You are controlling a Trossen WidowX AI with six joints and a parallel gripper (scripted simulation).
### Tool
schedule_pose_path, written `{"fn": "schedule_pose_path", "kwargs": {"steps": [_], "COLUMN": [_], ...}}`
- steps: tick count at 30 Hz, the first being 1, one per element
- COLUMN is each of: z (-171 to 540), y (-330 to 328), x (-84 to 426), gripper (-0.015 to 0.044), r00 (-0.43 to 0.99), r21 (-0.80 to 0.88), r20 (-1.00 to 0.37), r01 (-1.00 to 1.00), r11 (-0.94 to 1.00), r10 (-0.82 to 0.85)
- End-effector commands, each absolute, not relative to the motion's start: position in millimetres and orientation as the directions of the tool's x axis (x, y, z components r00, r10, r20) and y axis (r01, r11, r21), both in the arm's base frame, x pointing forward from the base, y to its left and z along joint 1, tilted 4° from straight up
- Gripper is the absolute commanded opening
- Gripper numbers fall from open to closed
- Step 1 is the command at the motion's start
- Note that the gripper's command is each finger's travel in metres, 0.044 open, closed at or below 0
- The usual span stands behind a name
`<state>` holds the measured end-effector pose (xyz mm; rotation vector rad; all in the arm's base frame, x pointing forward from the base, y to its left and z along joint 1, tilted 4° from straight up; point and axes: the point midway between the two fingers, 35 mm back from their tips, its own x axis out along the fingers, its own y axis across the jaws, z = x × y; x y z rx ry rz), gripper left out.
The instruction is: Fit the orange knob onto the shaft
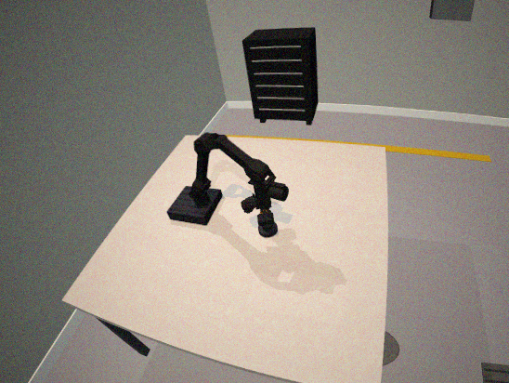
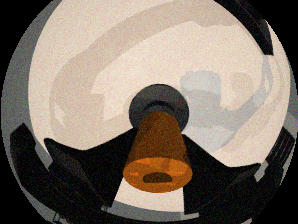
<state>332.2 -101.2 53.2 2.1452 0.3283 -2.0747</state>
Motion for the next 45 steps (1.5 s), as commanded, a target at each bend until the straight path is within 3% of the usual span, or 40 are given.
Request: {"fn": "schedule_pose_path", "kwargs": {"steps": [1,23,39,45], "z": [52.0,39.8,39.8,39.8], "y": [-101.6,-100.7,-100.7,-100.7], "x": [333.2,332.7,332.7,332.7], "gripper": [0.0,0.0,0.042,0.044], "r00": [0.028,0.027,0.027,0.027], "r21": [-0.048,-0.049,-0.049,-0.049], "r20": [-0.998,-0.998,-0.998,-0.998], "r01": [0.256,0.254,0.254,0.254], "r11": [-0.965,-0.966,-0.966,-0.966], "r10": [0.057,0.058,0.058,0.058]}}
